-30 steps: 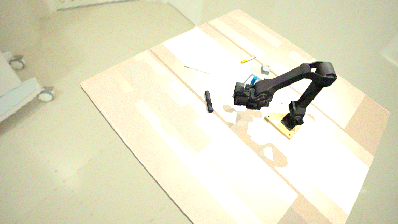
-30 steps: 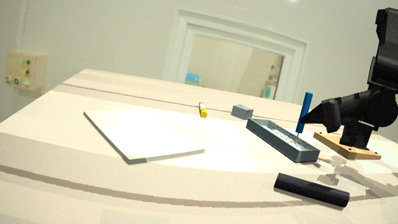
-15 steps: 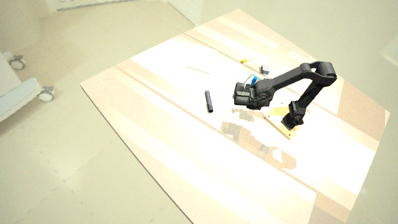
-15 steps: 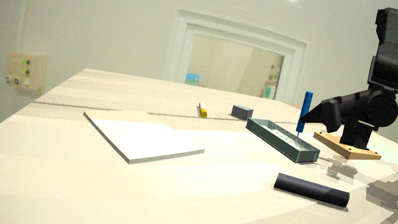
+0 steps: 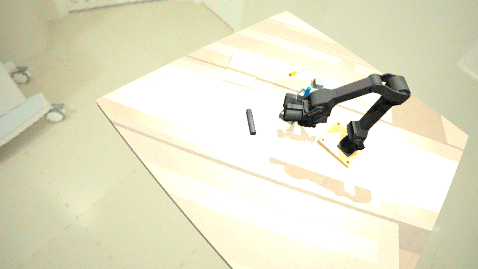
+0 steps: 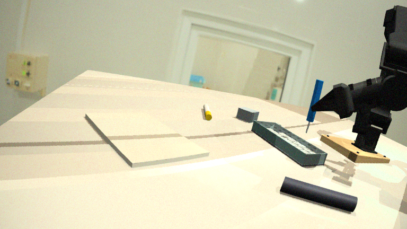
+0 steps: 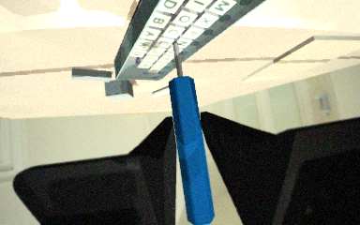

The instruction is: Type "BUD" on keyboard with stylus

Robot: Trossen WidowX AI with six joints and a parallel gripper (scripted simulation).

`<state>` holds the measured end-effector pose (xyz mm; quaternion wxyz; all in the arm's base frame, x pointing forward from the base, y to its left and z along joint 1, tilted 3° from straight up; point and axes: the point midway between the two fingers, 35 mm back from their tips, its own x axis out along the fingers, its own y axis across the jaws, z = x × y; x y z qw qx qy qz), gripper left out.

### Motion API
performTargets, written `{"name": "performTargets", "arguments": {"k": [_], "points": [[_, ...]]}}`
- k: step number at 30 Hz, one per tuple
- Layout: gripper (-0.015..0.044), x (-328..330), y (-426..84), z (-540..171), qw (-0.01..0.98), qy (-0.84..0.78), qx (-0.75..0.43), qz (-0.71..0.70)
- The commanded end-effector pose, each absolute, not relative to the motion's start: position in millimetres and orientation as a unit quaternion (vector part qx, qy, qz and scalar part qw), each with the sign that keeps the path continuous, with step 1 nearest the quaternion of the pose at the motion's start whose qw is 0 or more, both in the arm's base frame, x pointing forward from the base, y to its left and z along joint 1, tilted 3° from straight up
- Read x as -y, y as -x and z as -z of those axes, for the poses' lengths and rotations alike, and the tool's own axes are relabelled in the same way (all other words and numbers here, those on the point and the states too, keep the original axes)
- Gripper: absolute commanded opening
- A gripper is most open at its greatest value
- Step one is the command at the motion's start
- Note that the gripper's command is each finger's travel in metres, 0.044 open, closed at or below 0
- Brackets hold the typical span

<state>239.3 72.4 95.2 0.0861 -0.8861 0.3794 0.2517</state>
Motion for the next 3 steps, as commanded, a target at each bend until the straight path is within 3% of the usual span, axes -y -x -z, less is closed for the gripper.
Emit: {"name": "performTargets", "arguments": {"k": [1,3], "points": [[0.0081,-72.4,-239.2,-94.8,0.086,0.886,-0.38,-0.252],[0.0081,-72.4,-239.2,-94.8,0.086,0.886,-0.38,-0.252]]}}
